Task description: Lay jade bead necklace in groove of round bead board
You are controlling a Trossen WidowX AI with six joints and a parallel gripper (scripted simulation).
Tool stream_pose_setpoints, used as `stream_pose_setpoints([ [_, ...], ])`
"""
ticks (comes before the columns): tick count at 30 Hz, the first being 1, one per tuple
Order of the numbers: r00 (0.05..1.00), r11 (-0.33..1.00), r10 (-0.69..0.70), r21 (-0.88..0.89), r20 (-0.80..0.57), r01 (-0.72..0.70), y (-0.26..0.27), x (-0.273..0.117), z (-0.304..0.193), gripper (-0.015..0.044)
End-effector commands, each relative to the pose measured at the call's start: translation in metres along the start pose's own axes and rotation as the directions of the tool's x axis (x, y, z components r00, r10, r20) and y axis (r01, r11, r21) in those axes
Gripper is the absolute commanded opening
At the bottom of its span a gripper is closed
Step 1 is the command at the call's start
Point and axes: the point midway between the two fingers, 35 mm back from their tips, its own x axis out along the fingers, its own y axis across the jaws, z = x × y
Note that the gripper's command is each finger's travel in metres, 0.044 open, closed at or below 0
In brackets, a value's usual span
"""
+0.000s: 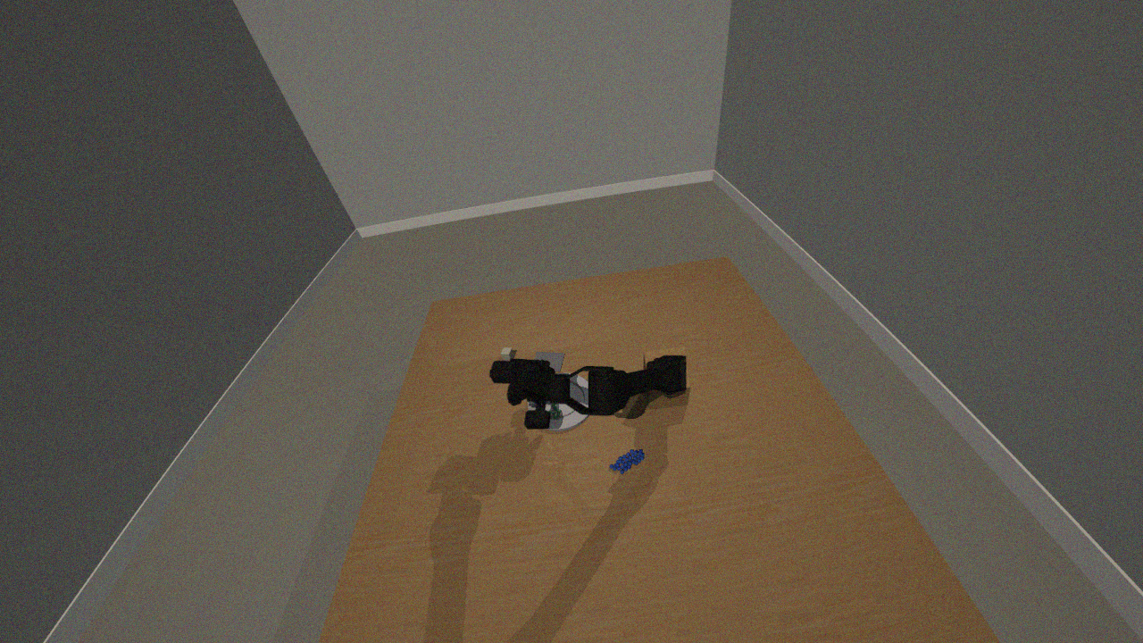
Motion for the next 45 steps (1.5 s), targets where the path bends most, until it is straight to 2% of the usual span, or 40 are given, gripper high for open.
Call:
stream_pose_setpoints([
  [1,1.000,1.000,0.000,0.000,0.001,0.000,0.000,0.000,0.000,0.0440],
  [17,1.000,1.000,0.000,0.000,0.001,0.000,0.000,0.000,0.000,0.0440],
  [25,1.000,1.000,0.001,-0.011,0.005,-0.001,-0.005,-0.036,-0.011,0.0387],
  [45,1.000,1.000,0.002,-0.011,0.006,-0.002,-0.005,-0.013,-0.009,0.0272],
])
